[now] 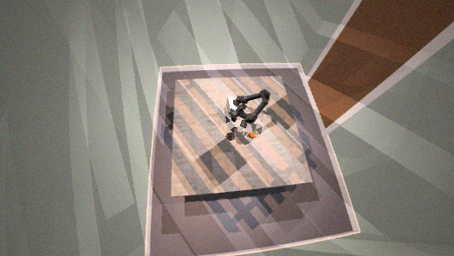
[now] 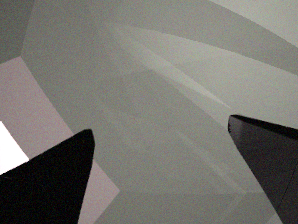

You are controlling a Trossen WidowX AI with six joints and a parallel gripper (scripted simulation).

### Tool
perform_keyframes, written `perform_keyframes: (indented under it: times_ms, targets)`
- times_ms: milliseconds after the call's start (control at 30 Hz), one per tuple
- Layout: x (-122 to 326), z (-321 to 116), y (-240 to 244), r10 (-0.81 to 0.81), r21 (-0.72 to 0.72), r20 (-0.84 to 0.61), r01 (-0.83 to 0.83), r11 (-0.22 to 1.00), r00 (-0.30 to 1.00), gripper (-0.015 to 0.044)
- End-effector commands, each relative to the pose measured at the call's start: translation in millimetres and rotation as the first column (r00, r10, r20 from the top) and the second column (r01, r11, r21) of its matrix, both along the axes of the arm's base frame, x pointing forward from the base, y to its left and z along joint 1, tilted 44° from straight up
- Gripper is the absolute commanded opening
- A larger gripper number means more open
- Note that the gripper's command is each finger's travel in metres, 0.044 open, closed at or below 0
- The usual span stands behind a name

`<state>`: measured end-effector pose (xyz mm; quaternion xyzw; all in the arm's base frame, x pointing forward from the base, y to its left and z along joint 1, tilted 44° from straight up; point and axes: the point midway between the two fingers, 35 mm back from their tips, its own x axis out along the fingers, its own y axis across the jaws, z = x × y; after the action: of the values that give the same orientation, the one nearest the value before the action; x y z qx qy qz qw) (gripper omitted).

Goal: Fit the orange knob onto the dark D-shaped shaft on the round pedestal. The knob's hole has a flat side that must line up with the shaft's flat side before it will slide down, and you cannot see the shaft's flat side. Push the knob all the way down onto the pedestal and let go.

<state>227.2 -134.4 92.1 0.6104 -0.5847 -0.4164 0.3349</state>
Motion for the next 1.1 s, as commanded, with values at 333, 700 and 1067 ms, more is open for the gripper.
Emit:
perform_keyframes:
  times_ms: [333,700,1067]
  targets:
    - [13.6,-33.1,33.4,-0.485,0.386,0.748,0.297,0.873,0.454,0.0440]
    - [38.2,-54.7,97.0,-0.554,0.776,0.630,0.403,0.486,-0.544,0.0440]
    - [57.3,-55.3,147.5,-0.144,0.916,0.385,0.359,0.177,-0.911,0.0440]
